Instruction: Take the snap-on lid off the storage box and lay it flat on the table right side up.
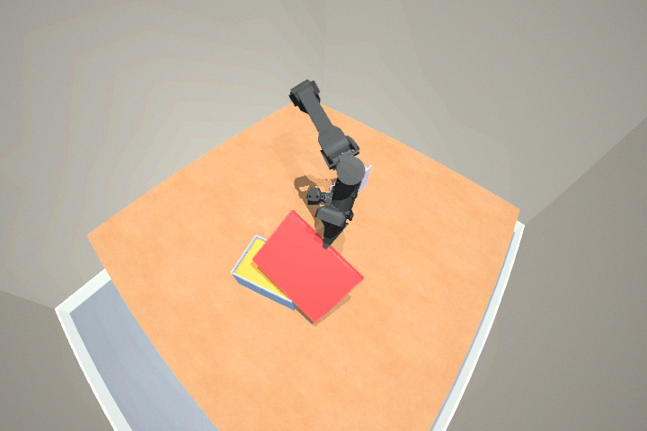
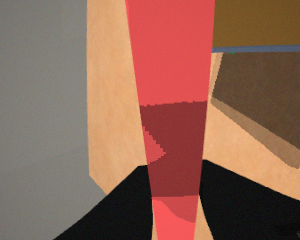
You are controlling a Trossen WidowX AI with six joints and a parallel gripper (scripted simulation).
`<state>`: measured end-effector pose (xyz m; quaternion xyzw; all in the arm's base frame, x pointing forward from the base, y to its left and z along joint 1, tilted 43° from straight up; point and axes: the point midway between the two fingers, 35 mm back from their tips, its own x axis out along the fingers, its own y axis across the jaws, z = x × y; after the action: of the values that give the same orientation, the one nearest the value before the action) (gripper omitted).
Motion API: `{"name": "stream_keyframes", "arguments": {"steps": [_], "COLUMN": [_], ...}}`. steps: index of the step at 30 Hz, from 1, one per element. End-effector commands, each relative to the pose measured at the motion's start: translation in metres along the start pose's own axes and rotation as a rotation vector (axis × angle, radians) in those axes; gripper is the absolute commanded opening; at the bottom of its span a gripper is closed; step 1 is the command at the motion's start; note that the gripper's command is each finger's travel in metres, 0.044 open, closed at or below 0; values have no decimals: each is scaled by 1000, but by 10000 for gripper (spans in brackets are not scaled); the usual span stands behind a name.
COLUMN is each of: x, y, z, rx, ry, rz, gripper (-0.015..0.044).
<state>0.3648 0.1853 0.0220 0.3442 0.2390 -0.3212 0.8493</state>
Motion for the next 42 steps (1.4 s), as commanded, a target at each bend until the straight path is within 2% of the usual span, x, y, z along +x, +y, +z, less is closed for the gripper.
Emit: {"name": "stream_keyframes", "arguments": {"steps": [1,42], "x": [-3,-5], "y": [6,6], "z": [-8,-90], "rx": [11,14], "ry": [-2,1], "rz": [13,14], "gripper": [0,0]}}
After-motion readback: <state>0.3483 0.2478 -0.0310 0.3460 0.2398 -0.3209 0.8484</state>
